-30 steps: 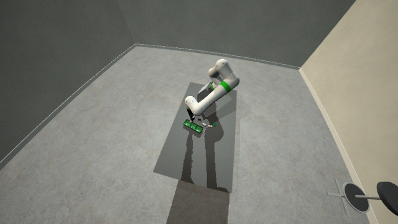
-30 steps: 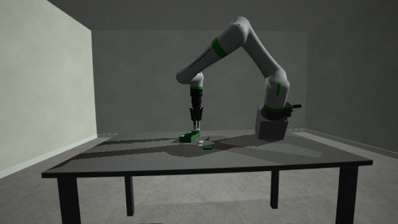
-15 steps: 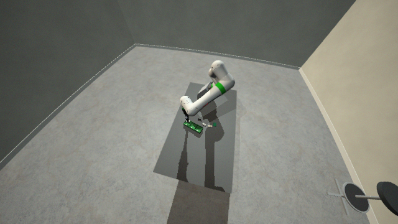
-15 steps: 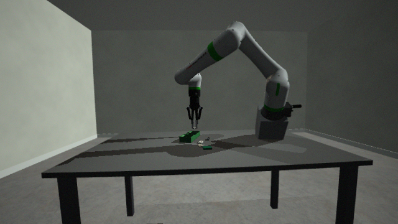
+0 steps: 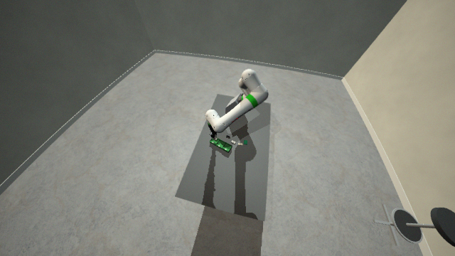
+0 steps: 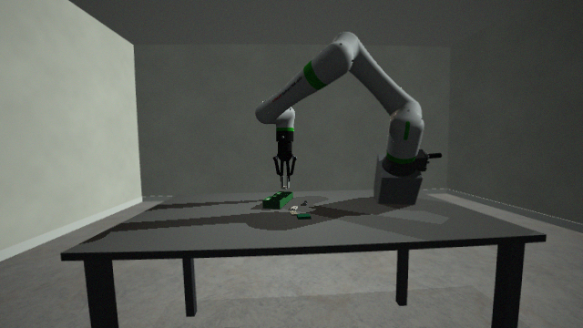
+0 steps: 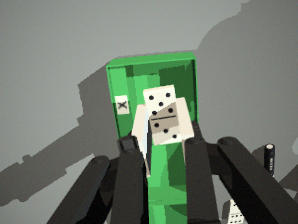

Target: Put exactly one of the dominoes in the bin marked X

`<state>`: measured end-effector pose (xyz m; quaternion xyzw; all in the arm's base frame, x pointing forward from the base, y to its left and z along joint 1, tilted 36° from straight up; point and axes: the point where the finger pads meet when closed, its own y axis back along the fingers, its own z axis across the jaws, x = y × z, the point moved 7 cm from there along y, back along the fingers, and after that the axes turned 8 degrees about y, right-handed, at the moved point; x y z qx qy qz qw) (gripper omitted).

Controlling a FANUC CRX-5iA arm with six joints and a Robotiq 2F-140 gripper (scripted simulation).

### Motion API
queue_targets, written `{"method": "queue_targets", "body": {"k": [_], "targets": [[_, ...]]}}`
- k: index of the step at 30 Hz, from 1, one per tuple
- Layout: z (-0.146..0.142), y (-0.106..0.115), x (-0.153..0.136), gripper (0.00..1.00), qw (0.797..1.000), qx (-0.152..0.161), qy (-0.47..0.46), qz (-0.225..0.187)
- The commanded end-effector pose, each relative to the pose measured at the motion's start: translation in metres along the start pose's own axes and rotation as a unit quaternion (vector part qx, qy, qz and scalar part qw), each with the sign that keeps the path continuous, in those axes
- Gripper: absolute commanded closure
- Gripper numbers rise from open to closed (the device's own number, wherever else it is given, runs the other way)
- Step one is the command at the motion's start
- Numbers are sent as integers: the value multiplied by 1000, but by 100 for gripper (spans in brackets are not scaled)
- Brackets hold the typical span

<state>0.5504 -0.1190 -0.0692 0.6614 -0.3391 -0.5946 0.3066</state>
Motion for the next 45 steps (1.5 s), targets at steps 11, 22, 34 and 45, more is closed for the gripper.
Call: {"method": "queue_targets", "body": {"k": [11,22,34,45], "targets": [[-1,0,0,87,999,-6,-40,4],[-1,-12,0,87,999,-6,-40,4],[-1,-32,0,87,999,-6,-40,4],[-1,-44,0,87,999,-6,-40,4]]}}
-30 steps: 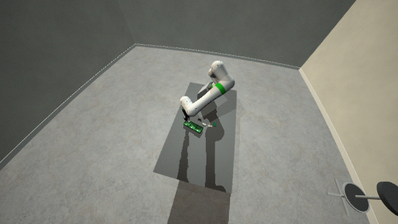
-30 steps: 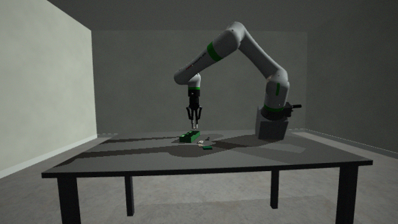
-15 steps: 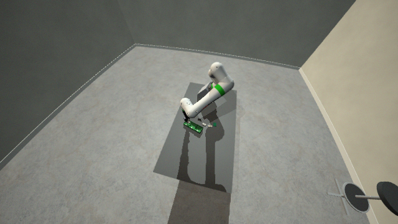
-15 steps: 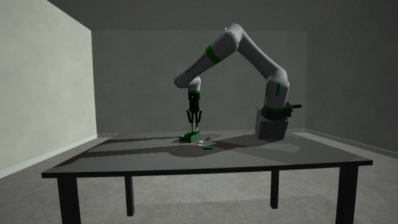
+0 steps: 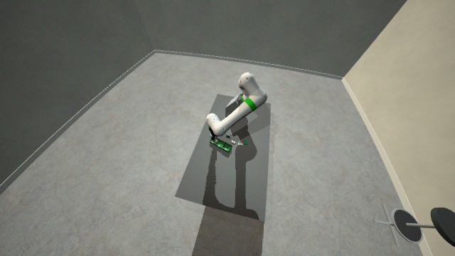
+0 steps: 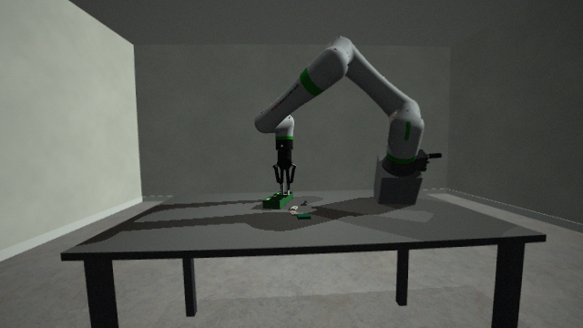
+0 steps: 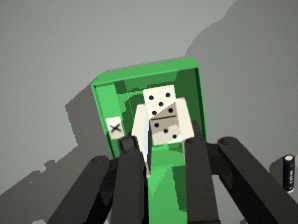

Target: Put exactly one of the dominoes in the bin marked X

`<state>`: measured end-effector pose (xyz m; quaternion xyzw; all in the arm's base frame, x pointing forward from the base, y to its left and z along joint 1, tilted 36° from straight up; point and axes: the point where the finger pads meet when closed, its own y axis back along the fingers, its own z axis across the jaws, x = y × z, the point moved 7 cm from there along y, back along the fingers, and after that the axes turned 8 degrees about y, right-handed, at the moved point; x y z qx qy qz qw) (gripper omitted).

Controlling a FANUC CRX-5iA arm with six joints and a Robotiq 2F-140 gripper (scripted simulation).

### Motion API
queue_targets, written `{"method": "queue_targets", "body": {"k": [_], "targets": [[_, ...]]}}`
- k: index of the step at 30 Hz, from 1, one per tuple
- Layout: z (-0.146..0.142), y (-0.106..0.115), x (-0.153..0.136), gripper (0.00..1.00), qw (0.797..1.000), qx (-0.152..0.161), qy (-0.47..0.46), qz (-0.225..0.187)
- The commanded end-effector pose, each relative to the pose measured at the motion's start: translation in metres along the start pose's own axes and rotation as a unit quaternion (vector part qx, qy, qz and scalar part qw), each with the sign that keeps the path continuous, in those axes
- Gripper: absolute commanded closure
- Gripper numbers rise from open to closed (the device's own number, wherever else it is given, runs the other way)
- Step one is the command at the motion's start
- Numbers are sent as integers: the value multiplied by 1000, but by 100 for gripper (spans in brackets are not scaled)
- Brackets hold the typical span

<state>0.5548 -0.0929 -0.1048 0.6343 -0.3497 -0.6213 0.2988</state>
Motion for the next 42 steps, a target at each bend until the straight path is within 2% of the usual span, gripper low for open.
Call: {"method": "queue_targets", "body": {"k": [1,8,9,26,42], "targets": [[0,0,0,87,1000,0,0,0],[0,0,0,87,1000,0,0,0],[0,0,0,81,1000,0,0,0],[0,0,0,81,1000,0,0,0],[0,19,0,81,1000,0,0,0]]}}
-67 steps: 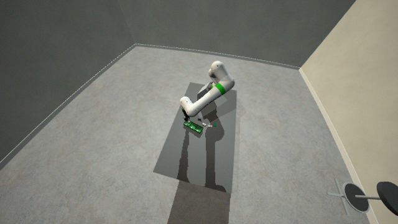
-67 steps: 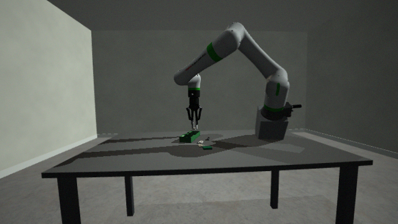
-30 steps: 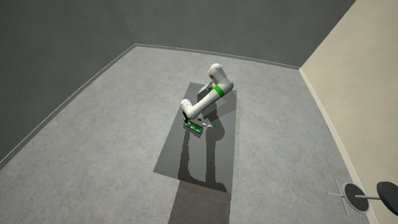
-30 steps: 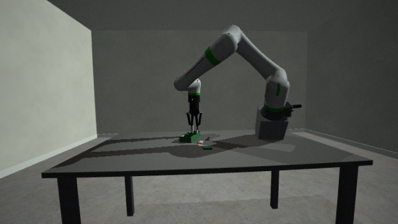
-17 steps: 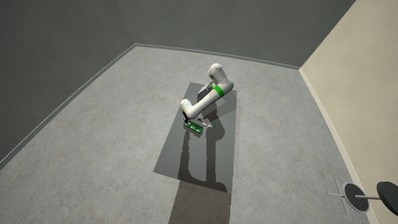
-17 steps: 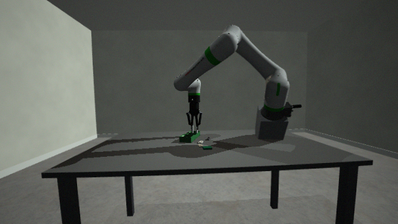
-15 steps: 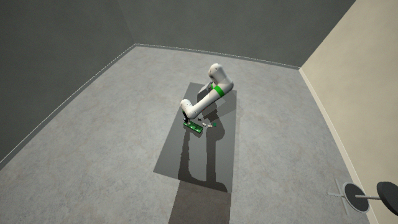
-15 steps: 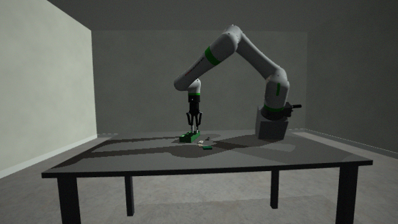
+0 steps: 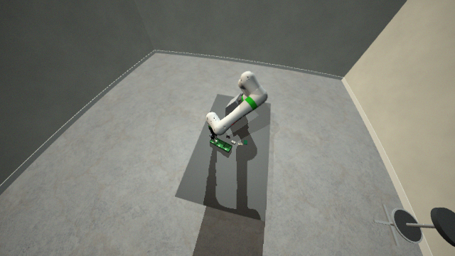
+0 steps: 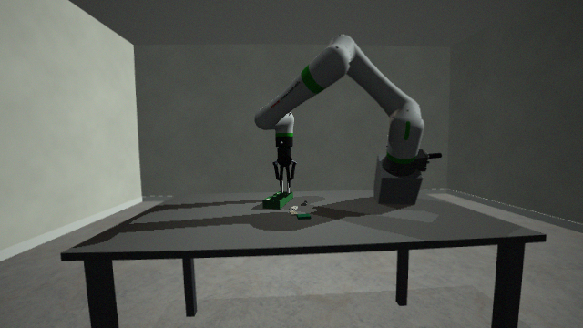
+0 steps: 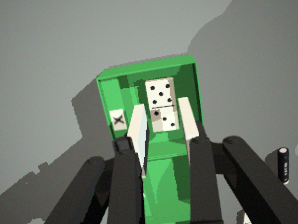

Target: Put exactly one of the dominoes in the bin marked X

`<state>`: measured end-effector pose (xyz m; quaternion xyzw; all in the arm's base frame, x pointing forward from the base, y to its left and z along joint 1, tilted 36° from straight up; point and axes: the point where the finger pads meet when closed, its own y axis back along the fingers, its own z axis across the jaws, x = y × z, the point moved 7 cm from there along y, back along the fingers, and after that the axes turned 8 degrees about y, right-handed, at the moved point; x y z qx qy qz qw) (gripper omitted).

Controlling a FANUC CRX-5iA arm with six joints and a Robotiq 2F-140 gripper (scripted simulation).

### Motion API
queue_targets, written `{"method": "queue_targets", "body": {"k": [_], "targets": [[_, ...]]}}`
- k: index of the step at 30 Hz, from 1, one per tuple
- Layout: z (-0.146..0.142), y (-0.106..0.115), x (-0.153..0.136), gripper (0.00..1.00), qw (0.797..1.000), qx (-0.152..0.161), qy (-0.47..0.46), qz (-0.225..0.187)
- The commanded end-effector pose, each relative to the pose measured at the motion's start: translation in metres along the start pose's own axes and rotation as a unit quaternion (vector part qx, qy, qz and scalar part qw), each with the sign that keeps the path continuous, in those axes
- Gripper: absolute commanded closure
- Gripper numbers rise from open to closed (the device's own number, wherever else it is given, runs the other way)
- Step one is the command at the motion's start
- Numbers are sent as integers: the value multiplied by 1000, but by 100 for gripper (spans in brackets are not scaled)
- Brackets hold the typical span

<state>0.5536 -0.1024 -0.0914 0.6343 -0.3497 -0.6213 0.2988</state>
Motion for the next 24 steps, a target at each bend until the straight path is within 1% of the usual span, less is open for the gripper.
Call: {"method": "queue_targets", "body": {"k": [1,6,10,16,17,24], "targets": [[0,4,0,81,1000,0,0,0],[0,10,0,81,1000,0,0,0],[0,28,0,81,1000,0,0,0],[0,28,0,81,1000,0,0,0],[0,32,0,0,1000,0,0,0],[0,60,0,0,1000,0,0,0]]}}
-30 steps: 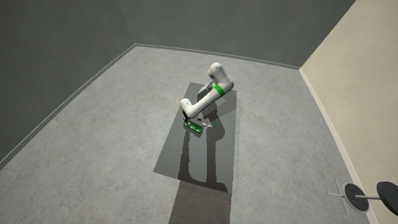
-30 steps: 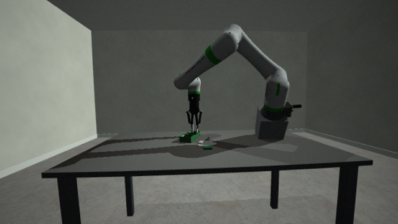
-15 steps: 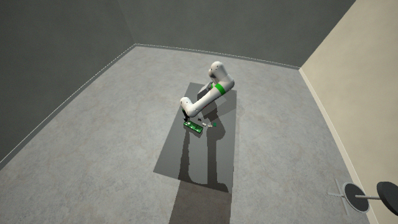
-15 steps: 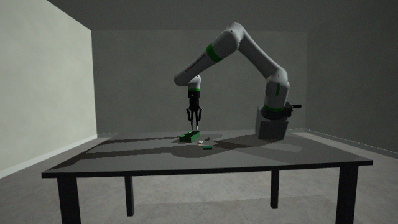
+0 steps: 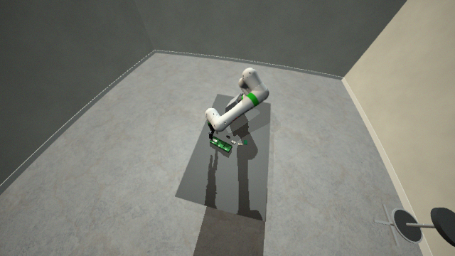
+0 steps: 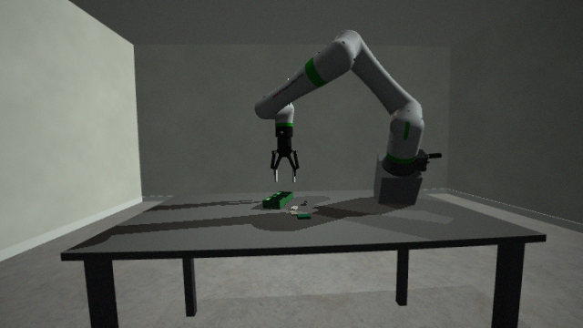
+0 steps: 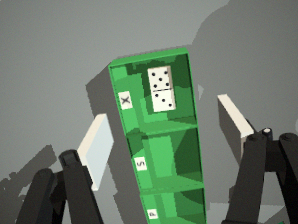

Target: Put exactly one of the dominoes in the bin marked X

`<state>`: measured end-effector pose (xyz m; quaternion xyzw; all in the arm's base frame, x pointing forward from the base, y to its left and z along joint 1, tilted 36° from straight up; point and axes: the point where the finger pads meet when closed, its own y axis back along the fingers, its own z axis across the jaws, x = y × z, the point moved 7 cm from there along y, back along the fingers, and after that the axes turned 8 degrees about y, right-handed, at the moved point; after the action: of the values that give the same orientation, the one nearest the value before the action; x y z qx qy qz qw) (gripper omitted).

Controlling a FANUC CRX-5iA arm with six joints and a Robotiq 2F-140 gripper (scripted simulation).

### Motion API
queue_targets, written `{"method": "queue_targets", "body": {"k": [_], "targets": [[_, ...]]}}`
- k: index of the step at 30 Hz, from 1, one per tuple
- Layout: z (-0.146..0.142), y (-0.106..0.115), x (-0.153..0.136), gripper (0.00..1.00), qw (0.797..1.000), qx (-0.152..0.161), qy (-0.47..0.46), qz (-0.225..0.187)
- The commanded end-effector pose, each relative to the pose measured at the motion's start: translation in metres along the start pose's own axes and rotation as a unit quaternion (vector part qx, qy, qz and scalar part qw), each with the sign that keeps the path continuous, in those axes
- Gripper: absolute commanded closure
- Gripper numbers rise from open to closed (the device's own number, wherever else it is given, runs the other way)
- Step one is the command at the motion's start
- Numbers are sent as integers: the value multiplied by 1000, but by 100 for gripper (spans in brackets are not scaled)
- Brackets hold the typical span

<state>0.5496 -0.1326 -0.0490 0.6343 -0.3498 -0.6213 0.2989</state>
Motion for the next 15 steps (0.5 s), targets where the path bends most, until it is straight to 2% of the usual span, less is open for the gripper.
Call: {"method": "queue_targets", "body": {"k": [1,4,6,15], "targets": [[0,12,0,0,1000,0,0,0],[0,24,0,0,1000,0,0,0],[0,24,0,0,1000,0,0,0],[0,60,0,0,1000,0,0,0]]}}
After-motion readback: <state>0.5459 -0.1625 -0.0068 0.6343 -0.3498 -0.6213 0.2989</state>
